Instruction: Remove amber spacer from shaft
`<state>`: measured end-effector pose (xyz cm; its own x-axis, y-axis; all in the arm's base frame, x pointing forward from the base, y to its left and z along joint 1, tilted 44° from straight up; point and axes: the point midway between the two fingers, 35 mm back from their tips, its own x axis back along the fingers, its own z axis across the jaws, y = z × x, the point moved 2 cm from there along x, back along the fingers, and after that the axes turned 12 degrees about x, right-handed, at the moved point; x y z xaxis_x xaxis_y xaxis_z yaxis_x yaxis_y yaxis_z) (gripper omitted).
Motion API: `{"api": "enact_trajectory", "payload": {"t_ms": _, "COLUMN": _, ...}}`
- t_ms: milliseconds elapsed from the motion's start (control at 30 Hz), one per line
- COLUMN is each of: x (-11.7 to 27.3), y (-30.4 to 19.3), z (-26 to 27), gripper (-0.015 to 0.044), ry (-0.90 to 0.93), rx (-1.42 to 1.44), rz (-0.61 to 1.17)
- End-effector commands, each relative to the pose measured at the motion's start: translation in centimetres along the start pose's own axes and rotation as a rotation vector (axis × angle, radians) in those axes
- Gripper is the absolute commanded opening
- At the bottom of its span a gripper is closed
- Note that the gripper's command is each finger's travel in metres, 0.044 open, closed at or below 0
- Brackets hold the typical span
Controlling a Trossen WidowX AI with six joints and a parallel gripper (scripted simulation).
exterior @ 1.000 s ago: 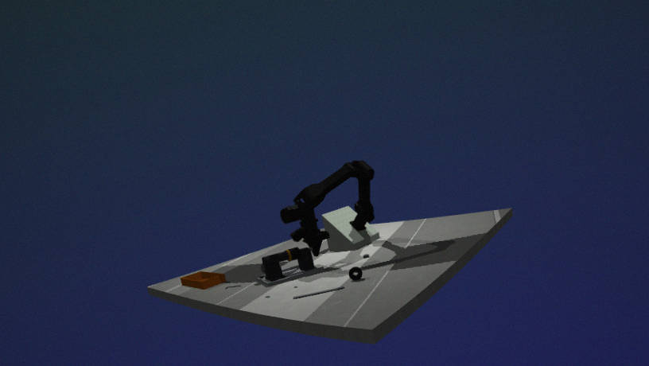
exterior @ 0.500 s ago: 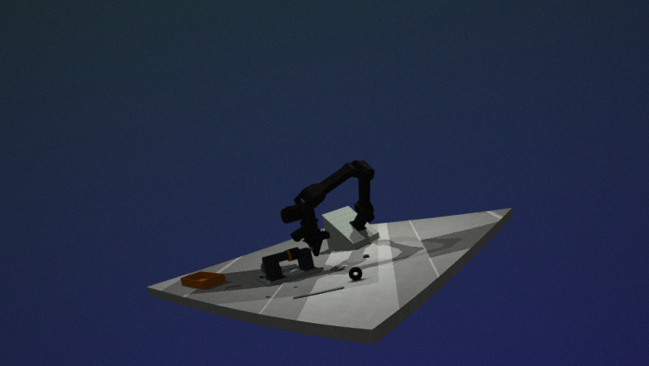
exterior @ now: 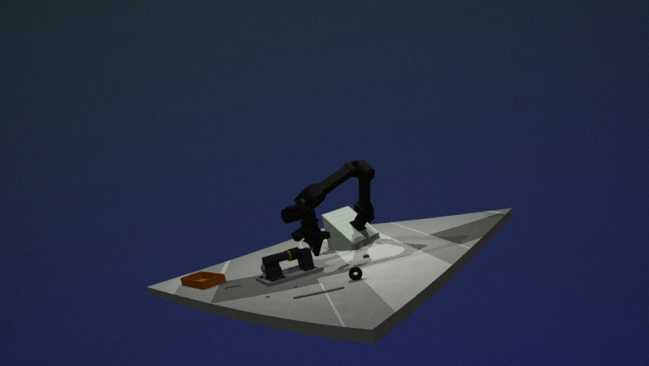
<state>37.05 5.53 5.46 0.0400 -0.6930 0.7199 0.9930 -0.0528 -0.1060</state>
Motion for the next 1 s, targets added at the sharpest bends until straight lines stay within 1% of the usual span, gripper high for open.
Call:
{"api": "enact_trajectory", "payload": {"t_ms": 0, "x": 0.03, "y": -0.13, "z": 0.08, "gripper": 0.0, "ry": 0.003, "rx": -0.003, "rz": 0.0}}
{"api": "enact_trajectory", "payload": {"t_ms": 967, "x": 0.03, "y": -0.4, "z": 0.14, "gripper": 0.0, "ry": 0.003, "rx": -0.003, "rz": 0.0}}
